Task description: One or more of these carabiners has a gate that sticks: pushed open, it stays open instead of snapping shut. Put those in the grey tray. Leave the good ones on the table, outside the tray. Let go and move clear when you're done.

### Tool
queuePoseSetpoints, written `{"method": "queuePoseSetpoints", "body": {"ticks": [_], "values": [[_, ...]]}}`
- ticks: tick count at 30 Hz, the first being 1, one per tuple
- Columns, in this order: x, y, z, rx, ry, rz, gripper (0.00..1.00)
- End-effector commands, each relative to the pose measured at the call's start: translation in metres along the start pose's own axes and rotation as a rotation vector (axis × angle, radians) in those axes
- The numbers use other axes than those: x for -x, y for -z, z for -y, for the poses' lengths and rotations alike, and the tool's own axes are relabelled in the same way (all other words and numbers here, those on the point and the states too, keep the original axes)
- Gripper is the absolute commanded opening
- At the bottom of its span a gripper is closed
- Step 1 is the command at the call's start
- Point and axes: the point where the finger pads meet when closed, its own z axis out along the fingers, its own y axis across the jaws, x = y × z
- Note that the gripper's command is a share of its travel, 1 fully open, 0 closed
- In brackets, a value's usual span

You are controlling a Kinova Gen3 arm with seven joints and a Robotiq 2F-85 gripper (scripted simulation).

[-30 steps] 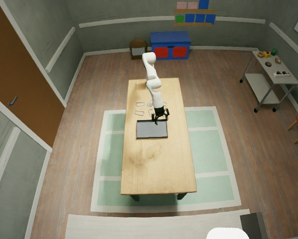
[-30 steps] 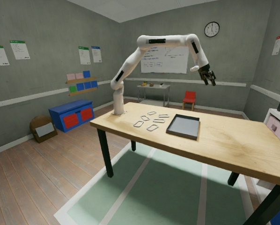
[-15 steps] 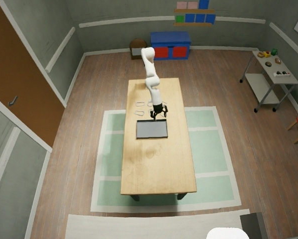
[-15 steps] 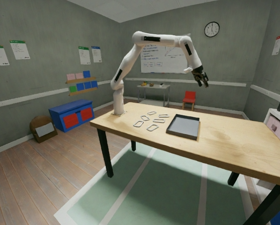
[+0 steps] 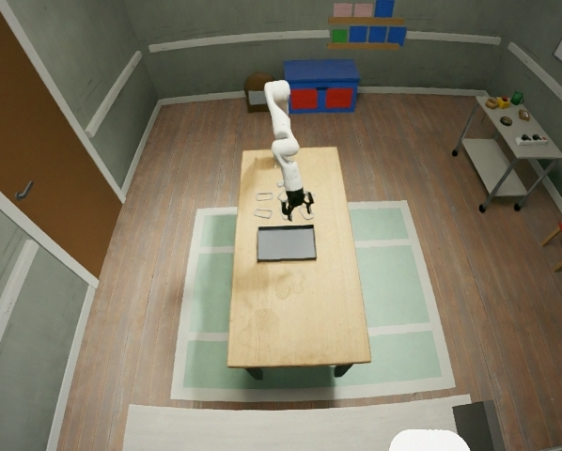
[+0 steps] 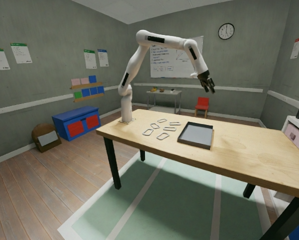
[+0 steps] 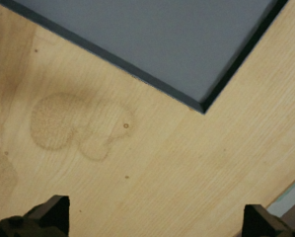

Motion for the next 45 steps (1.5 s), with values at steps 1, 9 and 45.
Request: {"method": "queuePoseSetpoints", "body": {"ticks": [1, 9, 45], "values": [[-0.004, 0.013, 0.001, -0.008, -0.002, 0.014, 1.0], [-0.046, 0.034, -0.011, -0.004, -0.002, 0.007, 1.0], [-0.128, 0.08, -0.034, 0.005, 0.0, -0.005, 1.0]]}}
